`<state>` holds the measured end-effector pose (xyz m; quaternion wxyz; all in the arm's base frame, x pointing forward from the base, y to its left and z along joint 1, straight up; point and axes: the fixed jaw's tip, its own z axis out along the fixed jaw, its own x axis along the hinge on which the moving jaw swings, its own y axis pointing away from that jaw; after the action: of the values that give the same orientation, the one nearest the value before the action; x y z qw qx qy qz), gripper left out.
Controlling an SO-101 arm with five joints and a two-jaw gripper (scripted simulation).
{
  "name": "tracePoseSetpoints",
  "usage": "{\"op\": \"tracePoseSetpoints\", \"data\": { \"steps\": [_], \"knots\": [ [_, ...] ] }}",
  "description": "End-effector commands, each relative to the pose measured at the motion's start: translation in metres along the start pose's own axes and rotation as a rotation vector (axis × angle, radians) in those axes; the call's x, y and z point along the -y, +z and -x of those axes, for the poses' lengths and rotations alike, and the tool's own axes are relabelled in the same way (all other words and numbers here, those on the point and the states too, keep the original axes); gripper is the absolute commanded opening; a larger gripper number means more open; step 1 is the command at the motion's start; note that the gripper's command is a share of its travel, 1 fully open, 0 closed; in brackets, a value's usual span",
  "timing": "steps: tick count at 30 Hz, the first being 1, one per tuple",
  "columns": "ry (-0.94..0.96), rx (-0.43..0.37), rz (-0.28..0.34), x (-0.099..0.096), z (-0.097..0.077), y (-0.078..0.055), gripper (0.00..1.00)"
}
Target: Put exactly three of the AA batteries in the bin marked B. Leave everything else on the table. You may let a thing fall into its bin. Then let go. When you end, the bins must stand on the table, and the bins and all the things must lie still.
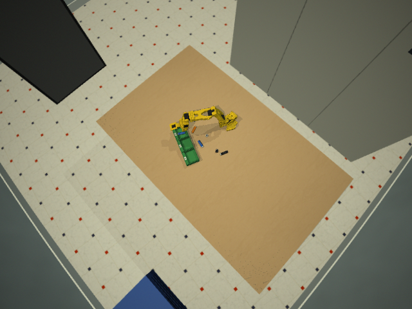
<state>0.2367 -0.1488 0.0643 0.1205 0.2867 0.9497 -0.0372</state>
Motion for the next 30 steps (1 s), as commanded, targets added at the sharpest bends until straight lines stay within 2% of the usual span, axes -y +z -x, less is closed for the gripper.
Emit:
{"op": "tracePoseSetpoints", "data": {
  "steps": [1, 30],
  "knots": [
    [0.017, 0.081, -0.001, 0.0021, 0.0116, -0.0223, 0.16],
    [0.015, 0.078, 0.004, -0.0027, 0.0105, -0.0228, 0.16]
  ]
}}
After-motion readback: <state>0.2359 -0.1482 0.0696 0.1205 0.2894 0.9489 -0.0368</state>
